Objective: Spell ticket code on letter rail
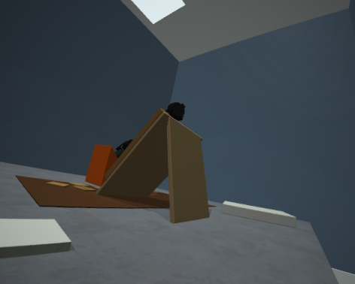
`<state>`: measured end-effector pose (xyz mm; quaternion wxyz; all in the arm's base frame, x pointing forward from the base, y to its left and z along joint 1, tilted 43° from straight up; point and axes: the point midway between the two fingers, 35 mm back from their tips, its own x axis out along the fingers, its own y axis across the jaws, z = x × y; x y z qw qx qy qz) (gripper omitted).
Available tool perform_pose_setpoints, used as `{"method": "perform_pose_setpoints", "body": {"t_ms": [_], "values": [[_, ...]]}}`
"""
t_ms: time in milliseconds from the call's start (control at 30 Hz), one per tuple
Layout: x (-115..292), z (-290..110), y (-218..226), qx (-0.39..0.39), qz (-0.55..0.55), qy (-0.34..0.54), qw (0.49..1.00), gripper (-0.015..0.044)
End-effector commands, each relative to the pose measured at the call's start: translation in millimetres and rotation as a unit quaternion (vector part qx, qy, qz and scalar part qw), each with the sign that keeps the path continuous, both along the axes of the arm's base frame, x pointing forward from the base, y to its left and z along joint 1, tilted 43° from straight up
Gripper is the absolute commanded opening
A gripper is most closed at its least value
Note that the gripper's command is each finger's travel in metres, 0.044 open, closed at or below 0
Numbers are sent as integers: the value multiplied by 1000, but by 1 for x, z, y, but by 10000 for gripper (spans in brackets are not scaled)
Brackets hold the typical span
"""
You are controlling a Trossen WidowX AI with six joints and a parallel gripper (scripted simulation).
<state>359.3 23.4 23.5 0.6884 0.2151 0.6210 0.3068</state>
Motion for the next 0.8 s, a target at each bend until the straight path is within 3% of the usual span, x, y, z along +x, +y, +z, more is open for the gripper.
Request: {"method": "perform_pose_setpoints", "body": {"t_ms": [0,767], "values": [[2,-2,-1,1,2,-2,1000,0],[2,-5,-5,1,2,-2,1000,0]]}}
